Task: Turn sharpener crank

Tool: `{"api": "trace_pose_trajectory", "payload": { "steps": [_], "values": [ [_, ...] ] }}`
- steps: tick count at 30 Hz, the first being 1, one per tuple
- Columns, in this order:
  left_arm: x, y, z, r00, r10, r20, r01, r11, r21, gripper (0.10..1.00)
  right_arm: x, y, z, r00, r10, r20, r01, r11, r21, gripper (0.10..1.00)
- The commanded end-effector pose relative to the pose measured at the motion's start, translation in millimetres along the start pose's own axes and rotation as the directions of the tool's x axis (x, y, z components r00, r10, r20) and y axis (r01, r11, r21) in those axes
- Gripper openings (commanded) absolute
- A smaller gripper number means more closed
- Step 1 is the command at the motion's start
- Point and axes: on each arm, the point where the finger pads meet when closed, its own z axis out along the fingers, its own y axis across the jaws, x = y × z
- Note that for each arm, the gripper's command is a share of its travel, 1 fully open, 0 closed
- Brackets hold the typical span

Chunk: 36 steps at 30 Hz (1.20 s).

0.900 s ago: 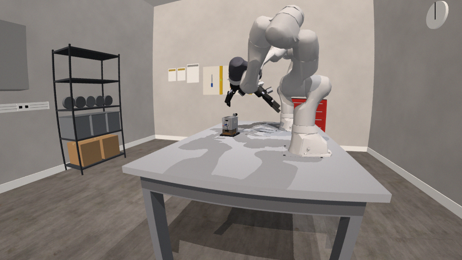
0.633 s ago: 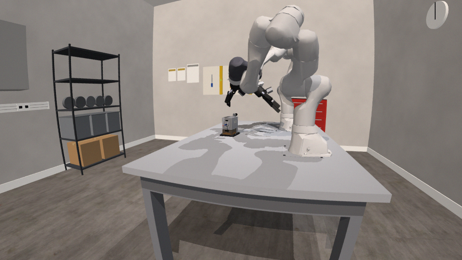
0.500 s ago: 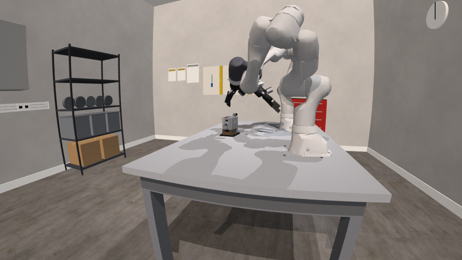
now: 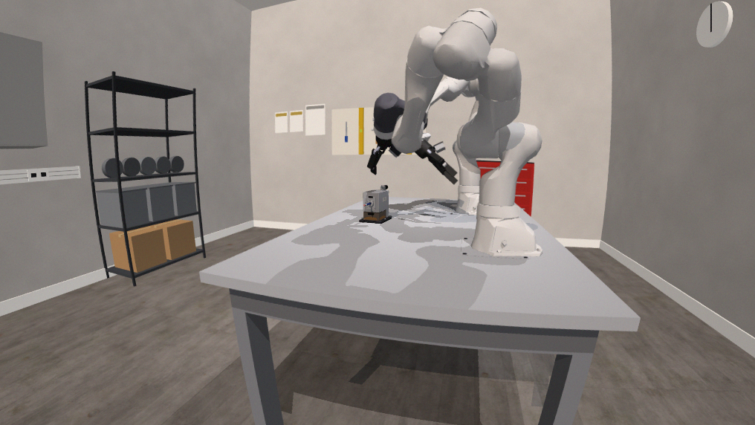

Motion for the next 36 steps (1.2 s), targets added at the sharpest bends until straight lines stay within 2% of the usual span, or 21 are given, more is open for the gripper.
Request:
{"api": "trace_pose_trajectory", "payload": {
  "steps": [1,5,7,15,22,24,25,36],
  "values": [
    [-0.1,-0.1,0.0,1.000,0.000,0.000,0.000,1.000,0.000,1.000,-4.9,-1.3,-6.6,1.000,-0.019,0.011,0.019,1.000,-0.007,1.000],
    [-0.1,-0.1,0.0,1.000,0.000,0.000,0.000,1.000,0.000,1.000,-13.8,-2.8,-20.6,0.998,-0.046,0.034,0.047,0.999,-0.024,1.000],
    [-0.1,-0.1,0.0,1.000,0.000,0.000,0.000,1.000,0.000,1.000,-13.8,-2.8,-20.6,0.998,-0.046,0.034,0.047,0.999,-0.024,1.000],
    [-0.1,-0.1,0.0,1.000,0.000,0.000,0.000,1.000,0.000,1.000,-42.5,-14.3,-70.3,0.984,-0.133,0.122,0.142,0.988,-0.064,1.000],
    [-0.1,-0.1,0.0,1.000,0.000,0.000,0.000,1.000,0.000,1.000,-55.2,-23.6,-95.1,0.971,-0.172,0.168,0.186,0.980,-0.074,1.000],
    [-0.1,-0.1,0.0,1.000,0.000,0.000,0.000,1.000,0.000,1.000,-55.2,-23.6,-95.1,0.971,-0.172,0.168,0.186,0.980,-0.074,1.000],
    [-0.1,-0.1,0.0,1.000,0.000,0.000,0.000,1.000,0.000,1.000,-60.1,-28.2,-105.3,0.964,-0.187,0.188,0.204,0.976,-0.077,1.000],
    [-0.1,-0.1,0.0,1.000,0.000,0.000,0.000,1.000,0.000,1.000,-78.8,-52.5,-149.7,0.930,-0.247,0.272,0.276,0.958,-0.075,1.000]
  ]
}}
